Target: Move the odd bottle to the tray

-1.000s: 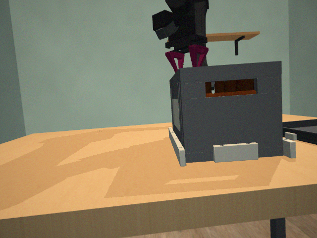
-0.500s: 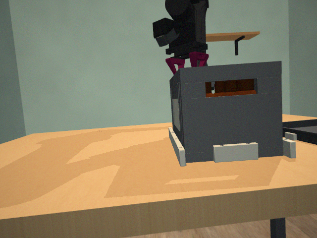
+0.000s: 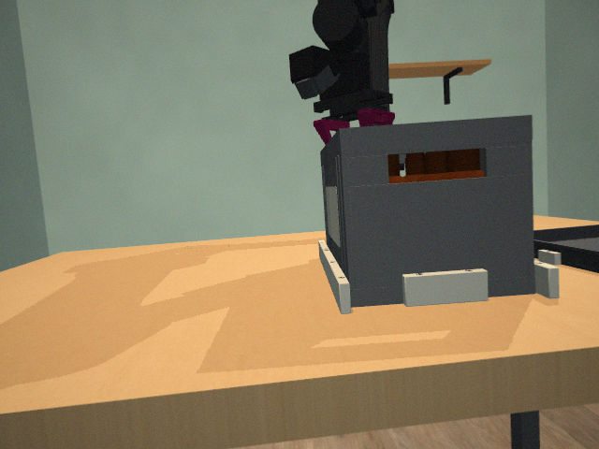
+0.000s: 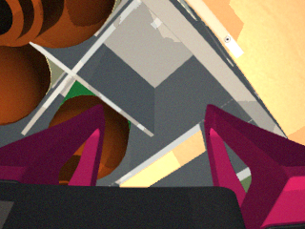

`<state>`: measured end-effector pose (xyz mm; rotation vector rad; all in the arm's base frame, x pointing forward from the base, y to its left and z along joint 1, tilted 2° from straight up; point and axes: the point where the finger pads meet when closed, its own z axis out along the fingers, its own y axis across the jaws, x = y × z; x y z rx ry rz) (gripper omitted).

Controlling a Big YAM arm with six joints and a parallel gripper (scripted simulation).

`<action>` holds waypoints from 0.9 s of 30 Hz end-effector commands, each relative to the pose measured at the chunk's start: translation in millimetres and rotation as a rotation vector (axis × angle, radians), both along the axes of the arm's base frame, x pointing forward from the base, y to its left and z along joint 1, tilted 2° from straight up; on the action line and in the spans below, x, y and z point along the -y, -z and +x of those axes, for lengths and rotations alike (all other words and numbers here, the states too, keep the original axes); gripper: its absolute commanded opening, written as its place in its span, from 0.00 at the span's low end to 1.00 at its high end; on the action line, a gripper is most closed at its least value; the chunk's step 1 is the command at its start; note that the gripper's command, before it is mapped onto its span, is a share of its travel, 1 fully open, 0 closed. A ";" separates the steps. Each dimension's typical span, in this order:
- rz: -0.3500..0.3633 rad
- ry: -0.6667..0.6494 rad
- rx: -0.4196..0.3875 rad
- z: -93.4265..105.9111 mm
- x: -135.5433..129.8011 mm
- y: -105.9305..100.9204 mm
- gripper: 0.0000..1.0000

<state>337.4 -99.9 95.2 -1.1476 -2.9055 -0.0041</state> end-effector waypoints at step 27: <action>0.006 0.000 -0.013 -4.1 1.3 12.1 0.61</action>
